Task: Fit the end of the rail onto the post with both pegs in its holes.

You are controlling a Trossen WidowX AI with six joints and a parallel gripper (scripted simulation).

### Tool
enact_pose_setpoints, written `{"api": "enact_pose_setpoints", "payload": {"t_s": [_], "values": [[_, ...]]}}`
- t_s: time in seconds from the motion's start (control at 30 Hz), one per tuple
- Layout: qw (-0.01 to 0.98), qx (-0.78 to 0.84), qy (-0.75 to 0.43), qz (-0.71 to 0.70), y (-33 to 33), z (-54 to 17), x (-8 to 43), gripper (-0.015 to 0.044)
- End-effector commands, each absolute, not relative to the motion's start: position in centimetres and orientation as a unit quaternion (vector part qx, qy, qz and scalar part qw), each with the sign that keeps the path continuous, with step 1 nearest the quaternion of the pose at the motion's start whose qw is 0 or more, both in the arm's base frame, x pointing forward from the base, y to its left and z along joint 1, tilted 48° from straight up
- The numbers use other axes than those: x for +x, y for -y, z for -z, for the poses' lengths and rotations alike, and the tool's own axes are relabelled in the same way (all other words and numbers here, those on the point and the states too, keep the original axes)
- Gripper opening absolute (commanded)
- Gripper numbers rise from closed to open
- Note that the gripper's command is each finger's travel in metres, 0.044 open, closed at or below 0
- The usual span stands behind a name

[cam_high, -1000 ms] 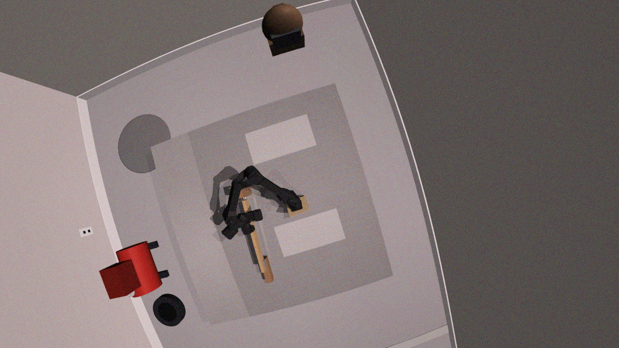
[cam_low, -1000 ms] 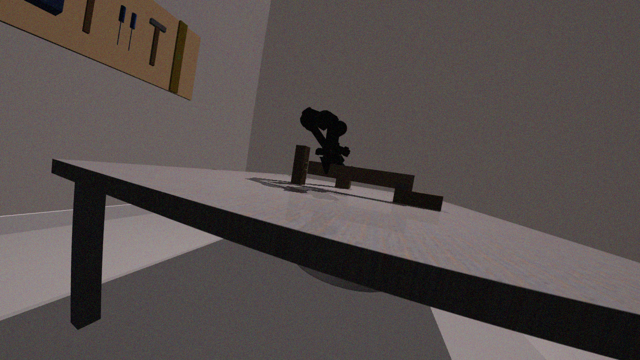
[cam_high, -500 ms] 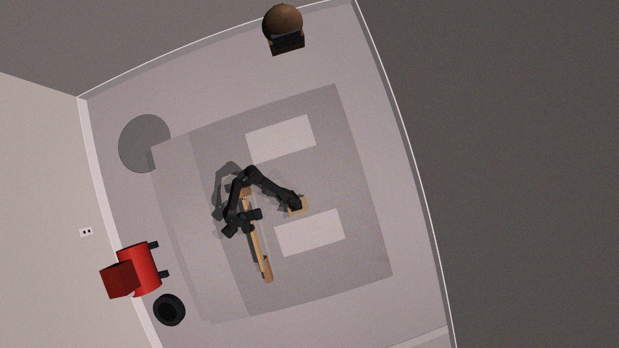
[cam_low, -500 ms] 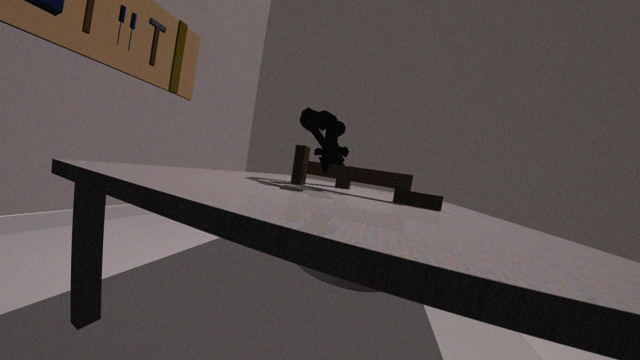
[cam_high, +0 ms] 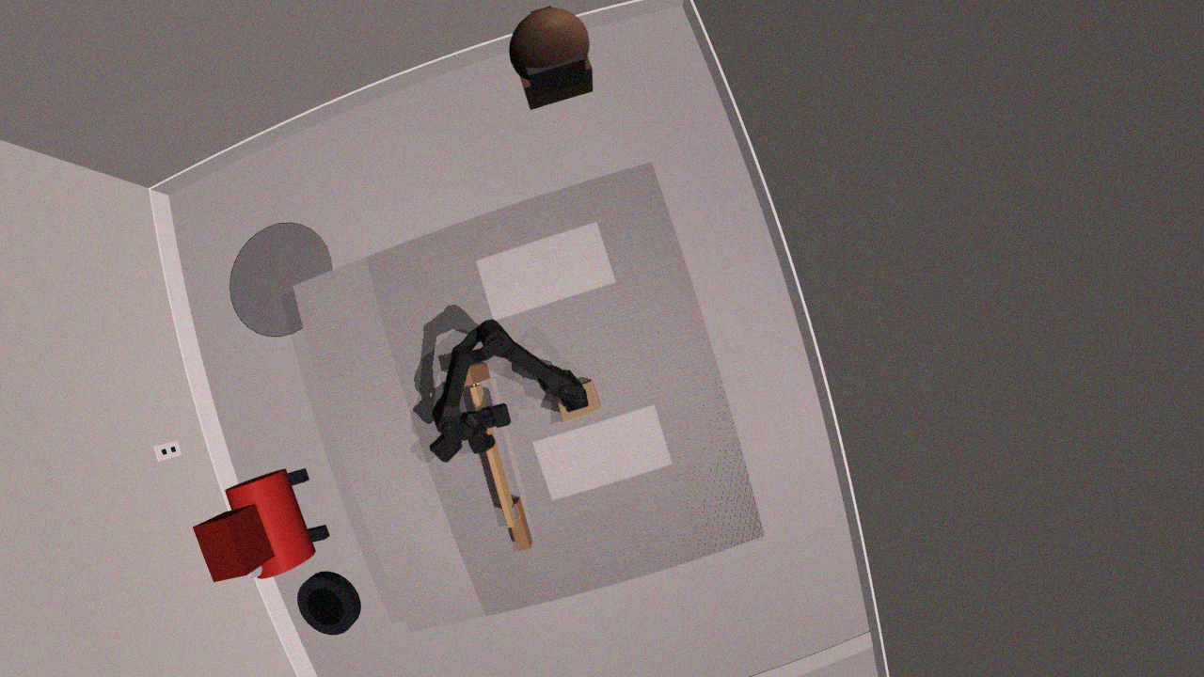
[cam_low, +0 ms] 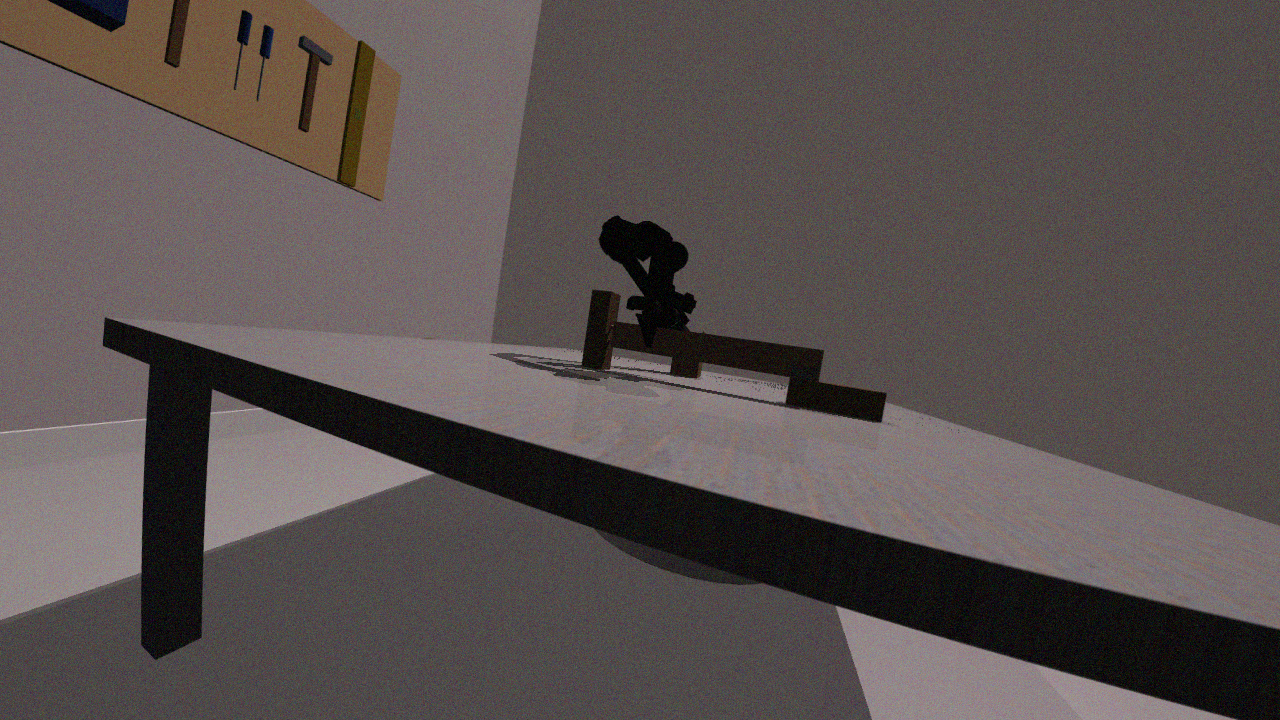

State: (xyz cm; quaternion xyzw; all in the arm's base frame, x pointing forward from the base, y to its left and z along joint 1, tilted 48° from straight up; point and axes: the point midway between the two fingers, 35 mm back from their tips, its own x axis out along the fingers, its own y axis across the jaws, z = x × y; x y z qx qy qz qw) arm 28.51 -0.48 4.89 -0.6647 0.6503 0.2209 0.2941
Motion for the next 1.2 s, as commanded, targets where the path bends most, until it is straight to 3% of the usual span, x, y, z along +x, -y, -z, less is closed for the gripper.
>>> {"api": "enact_pose_setpoints", "payload": {"t_s": [0.0, 1.17], "values": [[0.293, -0.667, -0.648, -0.221, 0.46, -5.21, 28.50, 0.0000], [0.293, -0.667, -0.648, -0.221, 1.18, -5.99, 28.41, 0.0000]]}}
